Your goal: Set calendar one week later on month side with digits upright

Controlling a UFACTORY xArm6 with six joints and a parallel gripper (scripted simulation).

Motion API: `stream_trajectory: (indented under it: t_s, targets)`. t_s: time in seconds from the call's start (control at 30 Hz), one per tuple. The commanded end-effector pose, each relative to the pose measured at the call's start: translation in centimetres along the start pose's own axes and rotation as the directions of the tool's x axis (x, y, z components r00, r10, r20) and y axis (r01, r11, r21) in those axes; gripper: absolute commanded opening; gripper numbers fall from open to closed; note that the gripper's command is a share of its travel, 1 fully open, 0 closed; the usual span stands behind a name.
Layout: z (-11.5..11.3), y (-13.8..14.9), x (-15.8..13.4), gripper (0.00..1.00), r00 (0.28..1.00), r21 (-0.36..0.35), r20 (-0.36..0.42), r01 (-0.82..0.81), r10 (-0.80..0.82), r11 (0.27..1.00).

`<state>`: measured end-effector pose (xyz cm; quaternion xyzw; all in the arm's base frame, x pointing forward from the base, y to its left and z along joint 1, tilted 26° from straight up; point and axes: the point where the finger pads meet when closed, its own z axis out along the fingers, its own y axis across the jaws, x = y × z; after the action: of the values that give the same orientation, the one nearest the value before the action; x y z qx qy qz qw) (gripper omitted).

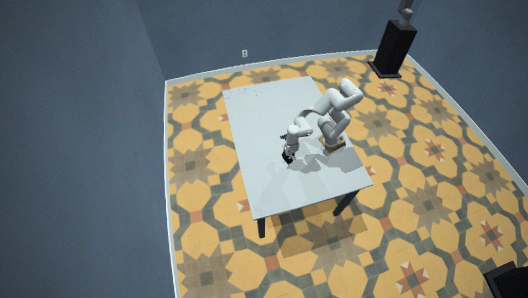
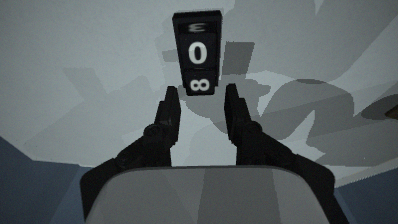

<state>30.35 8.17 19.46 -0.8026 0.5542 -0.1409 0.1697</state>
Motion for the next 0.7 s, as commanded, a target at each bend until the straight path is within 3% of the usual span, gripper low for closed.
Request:
stream_trajectory:
  t_s: [0.0,0.67]
  targets:
    - [0.38,-0.16,0.01,0.47,1.000,0.003,0.000,0.000,0.000,1.000]
    - [1.06,-0.17,0.00,0.47,1.000,0.003,0.000,0.000,0.000,1.000]
